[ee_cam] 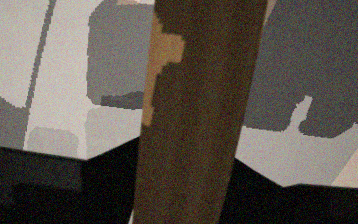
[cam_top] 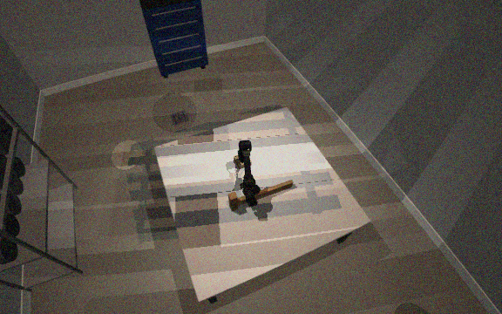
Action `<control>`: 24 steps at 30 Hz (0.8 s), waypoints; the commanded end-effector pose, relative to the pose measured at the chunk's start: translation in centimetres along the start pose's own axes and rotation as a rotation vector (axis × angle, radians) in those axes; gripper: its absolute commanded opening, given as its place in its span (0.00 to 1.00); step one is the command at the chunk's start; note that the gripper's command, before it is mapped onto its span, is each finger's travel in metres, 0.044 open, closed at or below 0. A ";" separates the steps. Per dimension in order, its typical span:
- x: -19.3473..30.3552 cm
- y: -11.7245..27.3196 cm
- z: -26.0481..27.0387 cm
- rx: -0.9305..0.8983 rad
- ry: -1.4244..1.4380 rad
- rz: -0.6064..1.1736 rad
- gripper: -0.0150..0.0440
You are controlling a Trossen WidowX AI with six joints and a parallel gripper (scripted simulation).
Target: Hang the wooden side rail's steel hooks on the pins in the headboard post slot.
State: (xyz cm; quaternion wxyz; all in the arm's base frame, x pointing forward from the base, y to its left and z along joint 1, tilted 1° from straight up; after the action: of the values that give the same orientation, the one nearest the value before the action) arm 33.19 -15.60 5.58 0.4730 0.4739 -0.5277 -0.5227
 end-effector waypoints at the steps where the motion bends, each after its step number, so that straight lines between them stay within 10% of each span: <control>1: 0.2 0.6 -0.3 0.013 0.003 0.006 0.25; 24: 0.4 0.4 -0.2 0.013 0.003 0.006 0.25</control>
State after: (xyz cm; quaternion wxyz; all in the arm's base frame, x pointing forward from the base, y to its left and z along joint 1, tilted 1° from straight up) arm 33.15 -15.85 5.69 0.4732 0.4737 -0.5282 -0.5222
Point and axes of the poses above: the point midway between the two fingers, 35 mm back from their tips, its own y axis back along the fingers, its own z axis across the jaws, x = y × z, the point moved 2 cm from there along y, back along the fingers, and after that the axes turned 3 degrees about y, right-handed, at the moved point
